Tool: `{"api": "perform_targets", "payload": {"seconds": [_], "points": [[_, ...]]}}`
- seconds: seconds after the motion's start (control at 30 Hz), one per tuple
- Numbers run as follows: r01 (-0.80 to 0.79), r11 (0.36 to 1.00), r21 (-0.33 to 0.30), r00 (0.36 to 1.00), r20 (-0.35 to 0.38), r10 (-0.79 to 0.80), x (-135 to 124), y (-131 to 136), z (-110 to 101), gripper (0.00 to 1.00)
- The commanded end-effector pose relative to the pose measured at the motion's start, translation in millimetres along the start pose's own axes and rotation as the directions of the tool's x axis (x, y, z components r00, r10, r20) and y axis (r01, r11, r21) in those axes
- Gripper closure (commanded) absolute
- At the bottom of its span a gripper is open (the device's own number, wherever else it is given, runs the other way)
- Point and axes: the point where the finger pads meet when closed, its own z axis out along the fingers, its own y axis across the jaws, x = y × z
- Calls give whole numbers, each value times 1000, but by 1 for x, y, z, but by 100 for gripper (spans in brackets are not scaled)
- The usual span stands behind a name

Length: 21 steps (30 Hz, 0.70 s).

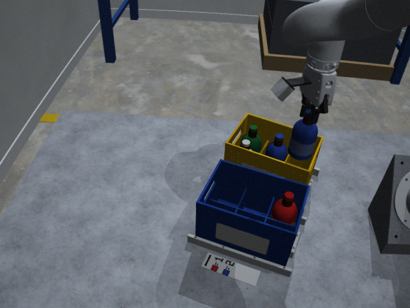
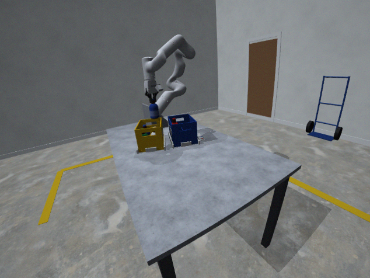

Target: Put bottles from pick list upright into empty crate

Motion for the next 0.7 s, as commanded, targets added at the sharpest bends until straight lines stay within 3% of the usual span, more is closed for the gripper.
{"api": "perform_targets", "payload": {"seconds": [0.0, 0.67], "points": [[1, 1000, -2, 1000, -1, -1, 6, -2, -1, 100], [1, 1000, -2, 1000, -1, -1, 35, -14, -1, 100]]}}
